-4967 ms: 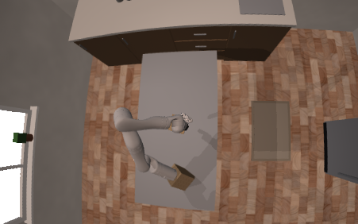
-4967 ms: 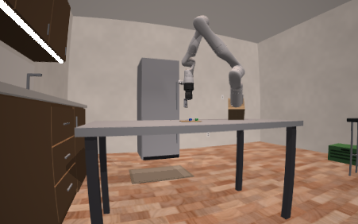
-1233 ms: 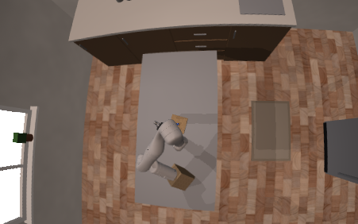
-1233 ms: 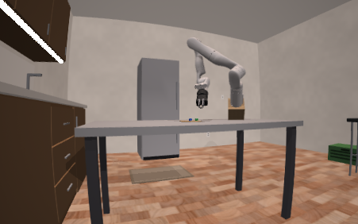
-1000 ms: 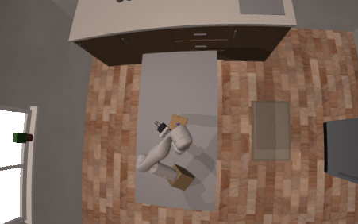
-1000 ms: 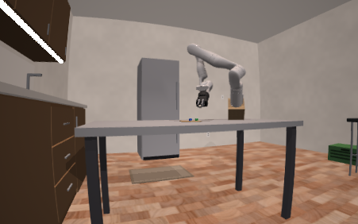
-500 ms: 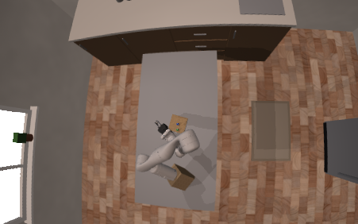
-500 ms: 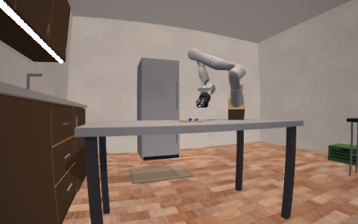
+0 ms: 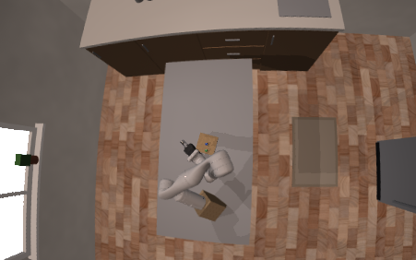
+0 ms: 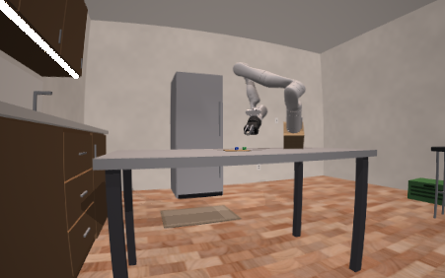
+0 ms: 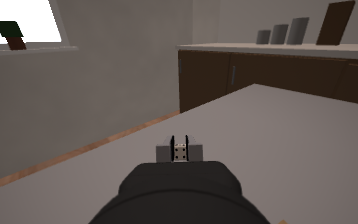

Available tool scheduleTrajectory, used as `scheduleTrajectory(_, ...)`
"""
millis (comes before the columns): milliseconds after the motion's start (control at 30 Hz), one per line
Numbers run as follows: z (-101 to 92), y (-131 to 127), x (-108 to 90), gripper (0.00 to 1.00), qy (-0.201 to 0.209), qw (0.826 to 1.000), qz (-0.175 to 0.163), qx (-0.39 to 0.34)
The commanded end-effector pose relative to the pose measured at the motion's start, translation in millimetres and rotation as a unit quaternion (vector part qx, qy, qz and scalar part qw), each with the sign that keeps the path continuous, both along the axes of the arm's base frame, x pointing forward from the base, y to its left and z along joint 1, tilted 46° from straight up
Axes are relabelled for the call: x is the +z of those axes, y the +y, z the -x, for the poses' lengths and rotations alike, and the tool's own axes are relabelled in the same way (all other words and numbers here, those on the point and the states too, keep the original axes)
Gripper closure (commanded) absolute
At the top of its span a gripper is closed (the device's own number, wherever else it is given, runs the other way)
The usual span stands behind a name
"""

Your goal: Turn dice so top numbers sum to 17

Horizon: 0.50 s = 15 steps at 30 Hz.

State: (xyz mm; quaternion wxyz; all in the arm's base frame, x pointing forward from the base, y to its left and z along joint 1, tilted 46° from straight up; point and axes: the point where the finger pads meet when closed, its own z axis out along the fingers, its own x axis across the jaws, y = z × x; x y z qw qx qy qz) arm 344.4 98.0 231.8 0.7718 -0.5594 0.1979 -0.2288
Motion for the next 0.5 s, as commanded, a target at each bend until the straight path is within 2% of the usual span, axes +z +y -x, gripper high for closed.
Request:
scheduleTrajectory(0, -2.2, 5.1, -4.6, 0.66, 0.001, 1.000, -0.003, 0.002)
scheduleTrajectory(133, -4.9, 9.0, -9.3, 0.66, 0.001, 1.000, -0.003, 0.002)
scheduleTrajectory(467, -20.5, 31.9, -36.8, 0.66, 0.001, 1.000, -0.003, 0.002)
